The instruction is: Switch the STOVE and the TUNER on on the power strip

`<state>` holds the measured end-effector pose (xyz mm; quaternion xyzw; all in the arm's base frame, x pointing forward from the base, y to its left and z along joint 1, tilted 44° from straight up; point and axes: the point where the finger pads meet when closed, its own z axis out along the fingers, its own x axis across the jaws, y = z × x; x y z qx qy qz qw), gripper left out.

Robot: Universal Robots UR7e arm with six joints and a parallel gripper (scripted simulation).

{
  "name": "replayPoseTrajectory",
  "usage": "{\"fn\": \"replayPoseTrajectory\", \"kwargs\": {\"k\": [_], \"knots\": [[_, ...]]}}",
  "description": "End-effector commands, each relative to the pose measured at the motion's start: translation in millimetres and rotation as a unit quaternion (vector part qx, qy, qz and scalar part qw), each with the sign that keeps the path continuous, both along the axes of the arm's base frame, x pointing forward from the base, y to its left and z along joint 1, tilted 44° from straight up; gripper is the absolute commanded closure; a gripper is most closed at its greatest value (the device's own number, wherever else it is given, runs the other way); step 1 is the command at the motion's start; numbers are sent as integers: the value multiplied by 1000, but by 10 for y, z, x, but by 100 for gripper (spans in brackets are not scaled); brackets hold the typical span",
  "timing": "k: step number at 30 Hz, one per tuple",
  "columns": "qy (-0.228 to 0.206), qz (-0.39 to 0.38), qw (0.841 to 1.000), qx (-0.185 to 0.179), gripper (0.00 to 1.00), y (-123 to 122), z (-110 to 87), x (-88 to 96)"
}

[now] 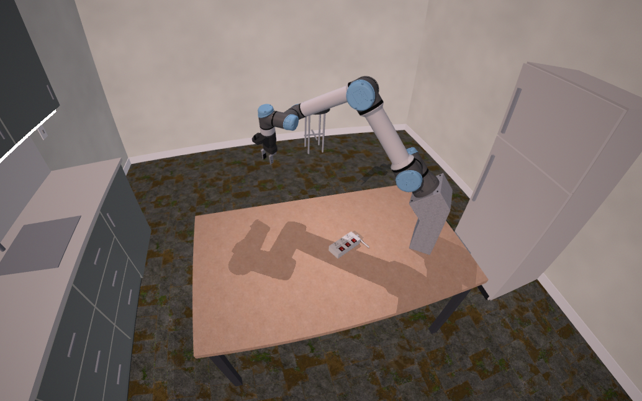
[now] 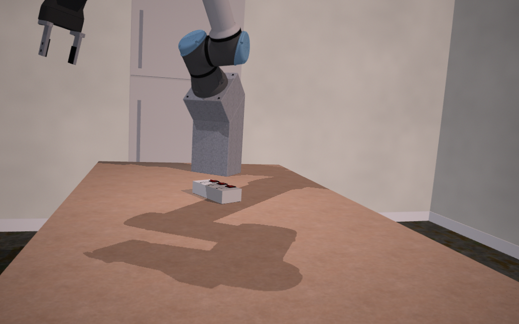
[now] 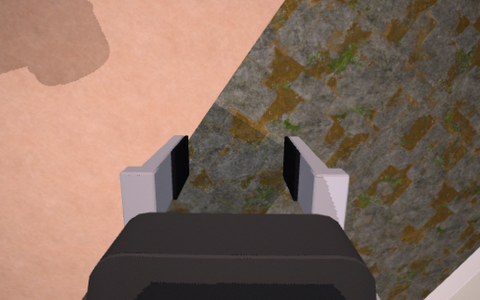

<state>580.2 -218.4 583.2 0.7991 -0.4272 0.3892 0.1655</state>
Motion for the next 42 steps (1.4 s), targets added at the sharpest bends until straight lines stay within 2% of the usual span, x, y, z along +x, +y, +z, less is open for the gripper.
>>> {"fn": "replayPoseTrajectory", "kwargs": {"k": [1, 11, 22, 24, 32, 39, 41, 42], "knots": [[-2, 0, 1000, 1, 0, 11, -12, -8], [-6, -2, 1000, 6, 0, 47, -122, -33], [-20, -7, 1000, 22, 0, 165, -464, -119], [-20, -7, 1000, 22, 0, 165, -464, -119], [-37, -13, 998, 42, 0, 311, -881, -232], [-57, -20, 996, 66, 0, 477, -1372, -355], [-57, -20, 996, 66, 0, 477, -1372, -355], [-60, -21, 996, 69, 0, 503, -1453, -373]]}}
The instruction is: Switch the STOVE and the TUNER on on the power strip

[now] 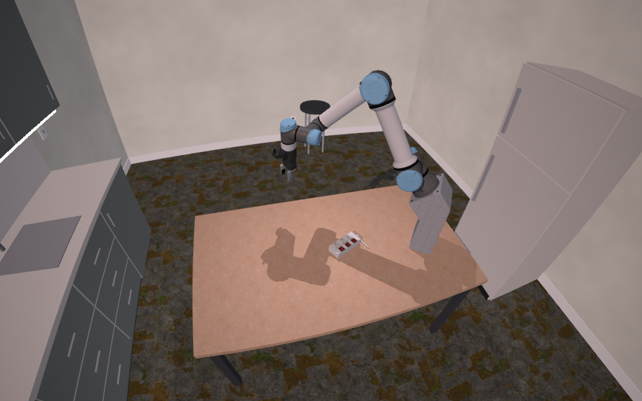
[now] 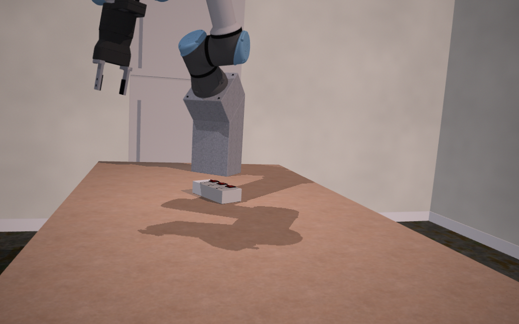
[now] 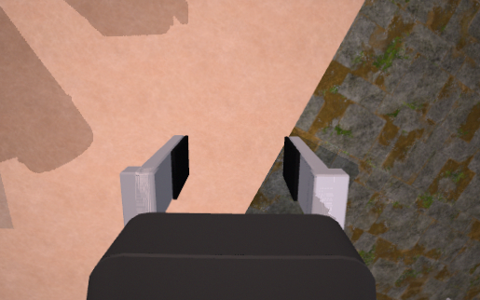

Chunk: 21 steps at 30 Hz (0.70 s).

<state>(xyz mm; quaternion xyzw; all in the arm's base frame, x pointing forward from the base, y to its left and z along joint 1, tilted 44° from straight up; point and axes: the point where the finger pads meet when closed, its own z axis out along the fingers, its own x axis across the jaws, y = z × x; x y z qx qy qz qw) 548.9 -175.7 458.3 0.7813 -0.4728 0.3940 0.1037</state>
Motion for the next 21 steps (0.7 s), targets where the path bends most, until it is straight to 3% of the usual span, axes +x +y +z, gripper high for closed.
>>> {"fn": "replayPoseTrajectory", "kwargs": {"k": [1, 11, 12, 14, 16, 19, 21], "knots": [[-19, -3, 1000, 11, 0, 104, -286, -79], [-57, -17, 997, 55, 0, 411, -1228, -301], [-57, -17, 997, 55, 0, 411, -1228, -301], [-66, -20, 996, 64, 0, 479, -1439, -351], [-66, -20, 996, 64, 0, 479, -1439, -351], [-79, -25, 993, 80, 0, 587, -1772, -427], [-84, -26, 993, 85, 0, 627, -1880, -460]]}}
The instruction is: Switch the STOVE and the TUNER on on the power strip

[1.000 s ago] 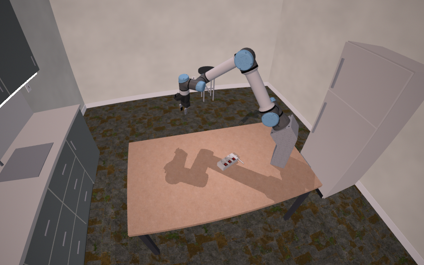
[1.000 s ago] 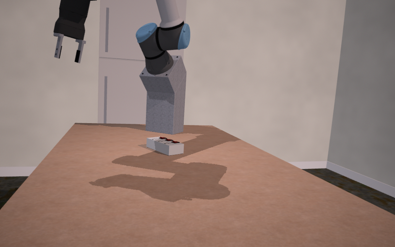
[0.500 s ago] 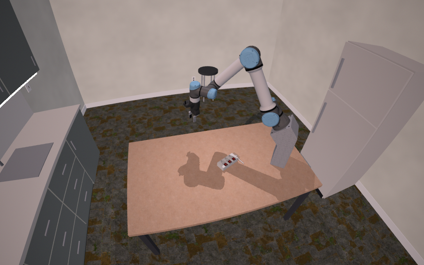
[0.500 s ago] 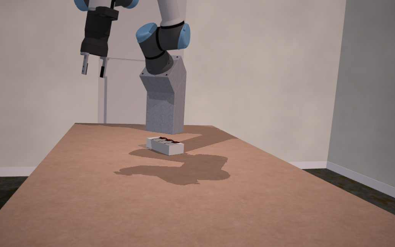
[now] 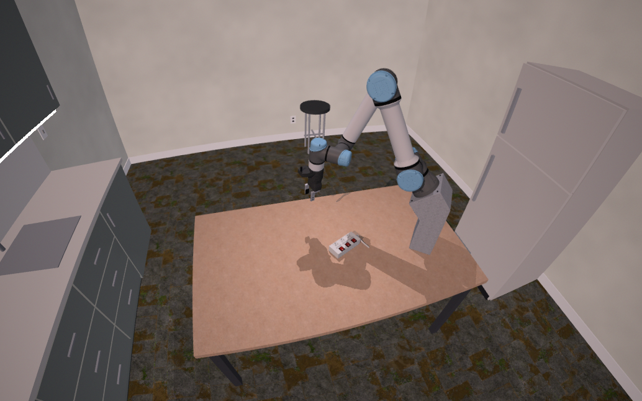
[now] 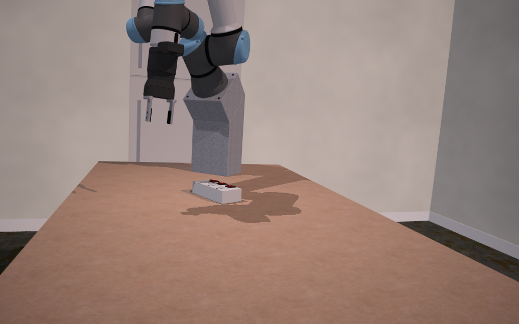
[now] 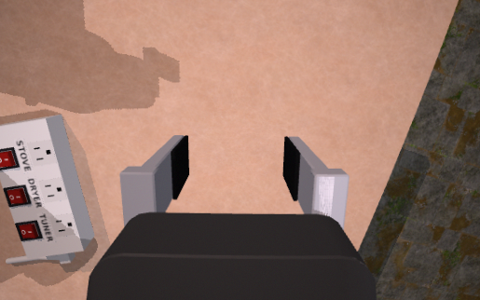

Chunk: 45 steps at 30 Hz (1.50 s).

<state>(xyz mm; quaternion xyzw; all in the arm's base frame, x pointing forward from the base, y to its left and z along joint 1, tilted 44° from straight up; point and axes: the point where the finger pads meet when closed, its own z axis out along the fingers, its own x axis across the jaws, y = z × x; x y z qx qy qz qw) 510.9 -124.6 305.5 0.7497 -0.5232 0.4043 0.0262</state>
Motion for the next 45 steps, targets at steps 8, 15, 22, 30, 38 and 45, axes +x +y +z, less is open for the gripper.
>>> {"fn": "replayPoseTrajectory", "kwargs": {"k": [8, 15, 22, 30, 38, 45], "knots": [[-40, -11, 999, 34, 0, 266, -805, -191], [-55, -16, 997, 51, 0, 388, -1175, -278], [-64, -20, 996, 62, 0, 462, -1409, -328], [-75, -24, 994, 75, 0, 561, -1671, -411], [-86, -28, 992, 87, 0, 641, -1950, -453], [-92, -30, 991, 94, 0, 697, -2097, -501]]}}
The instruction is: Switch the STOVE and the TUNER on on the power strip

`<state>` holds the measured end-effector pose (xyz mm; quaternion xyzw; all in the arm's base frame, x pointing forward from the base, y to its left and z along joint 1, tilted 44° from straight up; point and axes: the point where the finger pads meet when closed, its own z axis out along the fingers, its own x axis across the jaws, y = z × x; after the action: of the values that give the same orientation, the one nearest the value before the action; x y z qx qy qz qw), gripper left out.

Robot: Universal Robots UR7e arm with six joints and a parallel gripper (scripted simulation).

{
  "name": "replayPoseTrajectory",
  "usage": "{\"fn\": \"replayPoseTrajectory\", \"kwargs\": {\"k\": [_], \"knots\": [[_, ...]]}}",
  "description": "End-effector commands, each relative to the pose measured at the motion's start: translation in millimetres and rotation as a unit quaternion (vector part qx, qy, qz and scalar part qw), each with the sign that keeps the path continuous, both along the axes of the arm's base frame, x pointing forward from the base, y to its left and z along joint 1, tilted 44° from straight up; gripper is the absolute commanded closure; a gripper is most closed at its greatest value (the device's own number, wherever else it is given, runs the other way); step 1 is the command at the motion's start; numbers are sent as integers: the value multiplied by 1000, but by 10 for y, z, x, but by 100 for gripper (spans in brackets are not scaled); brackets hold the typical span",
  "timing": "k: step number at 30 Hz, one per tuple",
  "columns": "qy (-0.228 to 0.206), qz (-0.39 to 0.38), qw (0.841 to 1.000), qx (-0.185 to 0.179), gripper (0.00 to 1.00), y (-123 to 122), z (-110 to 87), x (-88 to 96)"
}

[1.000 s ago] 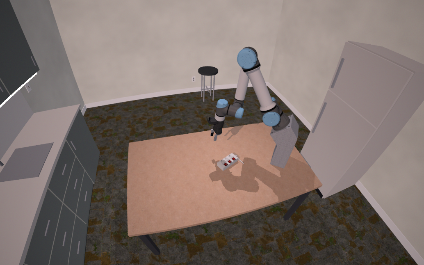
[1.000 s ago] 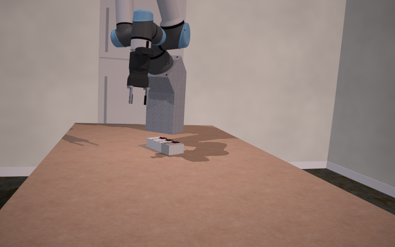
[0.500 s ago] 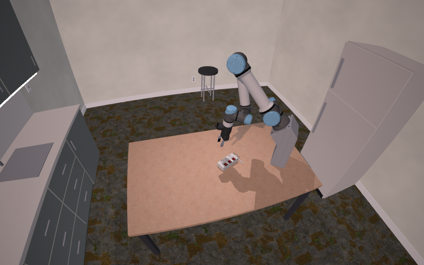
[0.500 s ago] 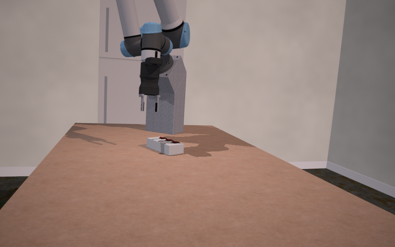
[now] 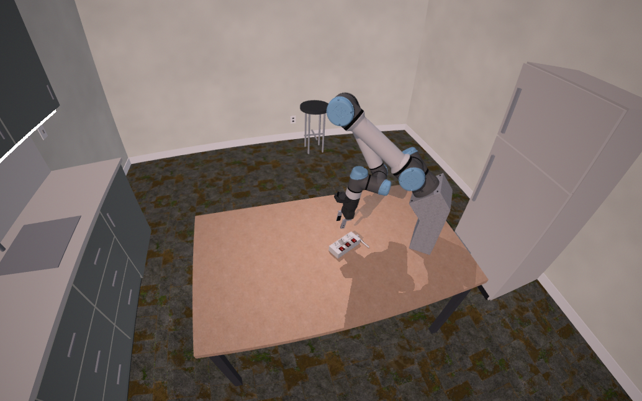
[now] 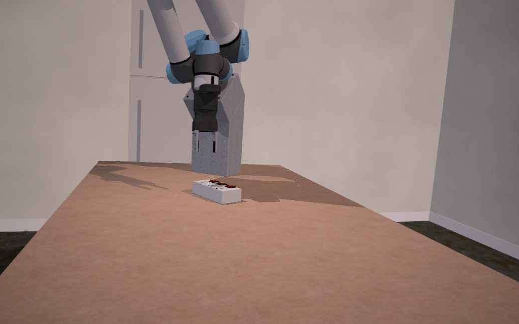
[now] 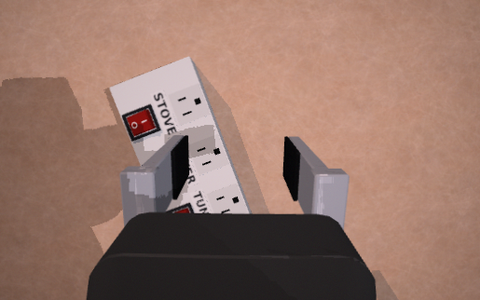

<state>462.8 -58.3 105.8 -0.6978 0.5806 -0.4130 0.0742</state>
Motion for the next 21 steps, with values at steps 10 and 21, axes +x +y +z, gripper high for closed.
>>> {"fn": "replayPoseTrajectory", "kwargs": {"k": [10, 21], "knots": [[-20, -5, 1000, 13, 0, 110, -342, -62], [-26, -7, 999, 20, 0, 163, -491, -104]]}}
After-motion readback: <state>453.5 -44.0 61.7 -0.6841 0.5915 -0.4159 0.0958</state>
